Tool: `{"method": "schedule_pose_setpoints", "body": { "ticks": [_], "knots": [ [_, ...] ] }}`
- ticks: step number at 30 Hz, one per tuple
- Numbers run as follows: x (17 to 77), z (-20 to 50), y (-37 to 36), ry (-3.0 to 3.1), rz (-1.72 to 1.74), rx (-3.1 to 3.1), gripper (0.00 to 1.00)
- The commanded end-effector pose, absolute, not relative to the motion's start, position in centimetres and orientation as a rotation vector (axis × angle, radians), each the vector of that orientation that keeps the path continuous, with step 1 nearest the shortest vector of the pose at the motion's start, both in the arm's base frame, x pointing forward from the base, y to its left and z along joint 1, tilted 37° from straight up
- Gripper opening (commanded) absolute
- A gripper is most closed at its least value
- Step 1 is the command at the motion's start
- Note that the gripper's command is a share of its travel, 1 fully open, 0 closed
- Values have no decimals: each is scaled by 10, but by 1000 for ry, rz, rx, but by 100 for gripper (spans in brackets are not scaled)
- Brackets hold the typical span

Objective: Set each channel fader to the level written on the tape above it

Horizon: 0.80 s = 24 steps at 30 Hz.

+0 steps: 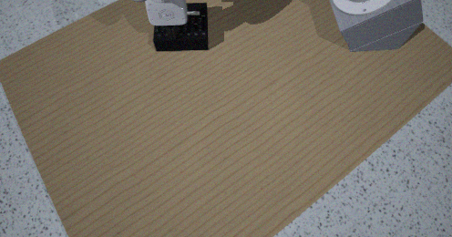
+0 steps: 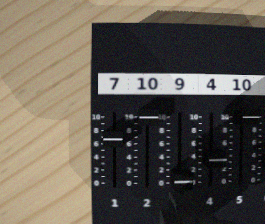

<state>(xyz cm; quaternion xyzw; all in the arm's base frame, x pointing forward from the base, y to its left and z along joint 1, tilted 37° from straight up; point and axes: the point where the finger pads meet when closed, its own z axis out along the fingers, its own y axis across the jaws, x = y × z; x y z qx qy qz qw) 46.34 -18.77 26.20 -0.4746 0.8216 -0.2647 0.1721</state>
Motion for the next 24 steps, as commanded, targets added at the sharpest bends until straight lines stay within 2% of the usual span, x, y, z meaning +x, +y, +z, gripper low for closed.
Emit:
{"method": "schedule_pose_setpoints", "body": {
  "ticks": [1, 24],
  "knots": [
    [463, 263, -189, 2330, -752, -1346, 0],
    [458, 262, -197, 2330, -752, -1346, 0]
  ]
}}
